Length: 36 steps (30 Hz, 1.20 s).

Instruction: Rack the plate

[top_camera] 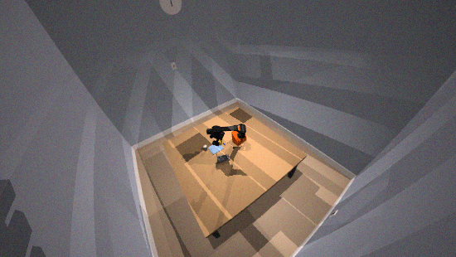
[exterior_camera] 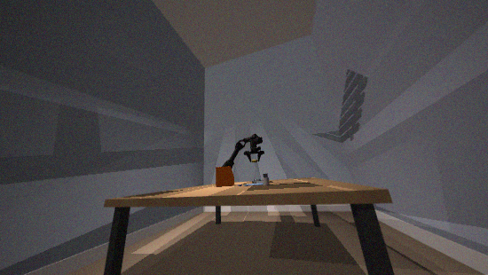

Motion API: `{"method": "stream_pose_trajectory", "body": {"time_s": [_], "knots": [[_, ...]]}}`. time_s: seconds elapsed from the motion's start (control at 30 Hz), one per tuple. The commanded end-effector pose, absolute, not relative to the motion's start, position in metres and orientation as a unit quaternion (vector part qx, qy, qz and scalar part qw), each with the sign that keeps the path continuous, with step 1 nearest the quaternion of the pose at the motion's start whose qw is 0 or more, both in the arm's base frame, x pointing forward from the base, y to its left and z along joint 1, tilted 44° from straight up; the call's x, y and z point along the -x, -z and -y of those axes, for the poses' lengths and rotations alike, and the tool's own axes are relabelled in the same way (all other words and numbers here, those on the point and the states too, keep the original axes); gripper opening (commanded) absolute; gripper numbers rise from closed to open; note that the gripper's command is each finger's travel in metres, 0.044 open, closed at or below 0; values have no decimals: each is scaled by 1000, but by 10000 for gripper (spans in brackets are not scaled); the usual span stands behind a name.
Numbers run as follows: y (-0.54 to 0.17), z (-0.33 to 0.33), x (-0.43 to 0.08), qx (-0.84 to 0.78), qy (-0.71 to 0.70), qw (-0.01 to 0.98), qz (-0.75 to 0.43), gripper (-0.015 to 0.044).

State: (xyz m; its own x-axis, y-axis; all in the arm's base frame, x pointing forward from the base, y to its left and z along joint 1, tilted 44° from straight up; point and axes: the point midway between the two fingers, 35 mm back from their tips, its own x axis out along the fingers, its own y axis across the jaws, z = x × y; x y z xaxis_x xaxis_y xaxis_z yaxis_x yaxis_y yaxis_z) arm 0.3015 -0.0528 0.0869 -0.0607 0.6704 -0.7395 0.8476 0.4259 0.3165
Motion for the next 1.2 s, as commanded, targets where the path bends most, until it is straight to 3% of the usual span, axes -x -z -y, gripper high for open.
{"method": "stream_pose_trajectory", "body": {"time_s": [0.0, 0.8, 1.0, 1.17], "knots": [[-97, 43, -295, -554, 144, 406, -713, 0], [-144, -20, -240, -669, 415, 145, -599, 0], [-144, -21, -238, -670, 422, 139, -595, 0], [-127, -27, -234, -639, 436, 194, -603, 0]]}}
